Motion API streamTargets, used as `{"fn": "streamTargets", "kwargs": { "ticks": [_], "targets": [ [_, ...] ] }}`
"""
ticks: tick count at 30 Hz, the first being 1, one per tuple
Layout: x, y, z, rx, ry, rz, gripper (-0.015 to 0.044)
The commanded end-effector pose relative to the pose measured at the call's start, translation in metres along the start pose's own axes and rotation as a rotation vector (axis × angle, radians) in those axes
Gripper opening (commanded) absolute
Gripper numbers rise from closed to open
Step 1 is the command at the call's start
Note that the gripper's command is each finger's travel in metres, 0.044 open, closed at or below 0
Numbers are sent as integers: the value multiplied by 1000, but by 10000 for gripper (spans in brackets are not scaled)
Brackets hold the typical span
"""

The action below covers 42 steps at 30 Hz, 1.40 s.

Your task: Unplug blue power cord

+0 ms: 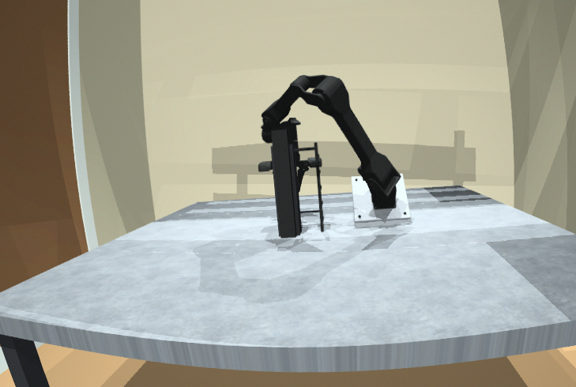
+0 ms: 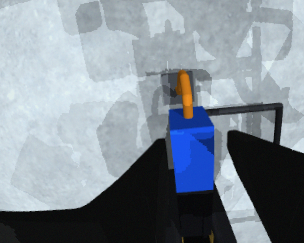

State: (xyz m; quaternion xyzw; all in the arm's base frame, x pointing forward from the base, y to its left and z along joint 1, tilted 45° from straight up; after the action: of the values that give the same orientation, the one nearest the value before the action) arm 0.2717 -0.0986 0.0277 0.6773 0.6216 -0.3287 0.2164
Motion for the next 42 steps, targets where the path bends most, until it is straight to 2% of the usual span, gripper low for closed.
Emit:
{"fn": "streamTargets", "kwargs": {
  "ticks": [1, 13, 17, 25, 42],
  "targets": [
    [-1, -1, -3, 4, 3, 4, 160],
    [11, -1, -3, 4, 3, 4, 160],
    [9, -1, -2, 0, 0, 1, 55],
    [9, -1, -2, 0, 0, 1, 2],
    [8, 5, 20, 1, -2, 3, 0]
  ]
}}
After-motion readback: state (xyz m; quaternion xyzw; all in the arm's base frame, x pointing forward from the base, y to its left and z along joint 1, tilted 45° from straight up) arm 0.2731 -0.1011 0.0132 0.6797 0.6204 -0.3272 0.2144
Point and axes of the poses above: the point midway between the two fingers, 35 mm back from their tips, its own x axis out along the fingers, its own y axis across the jaws, z = x × y, the point moved 2 cm from there along -x, back along the fingers, and after that the axes turned 11 degrees about x, right-handed, at the moved point
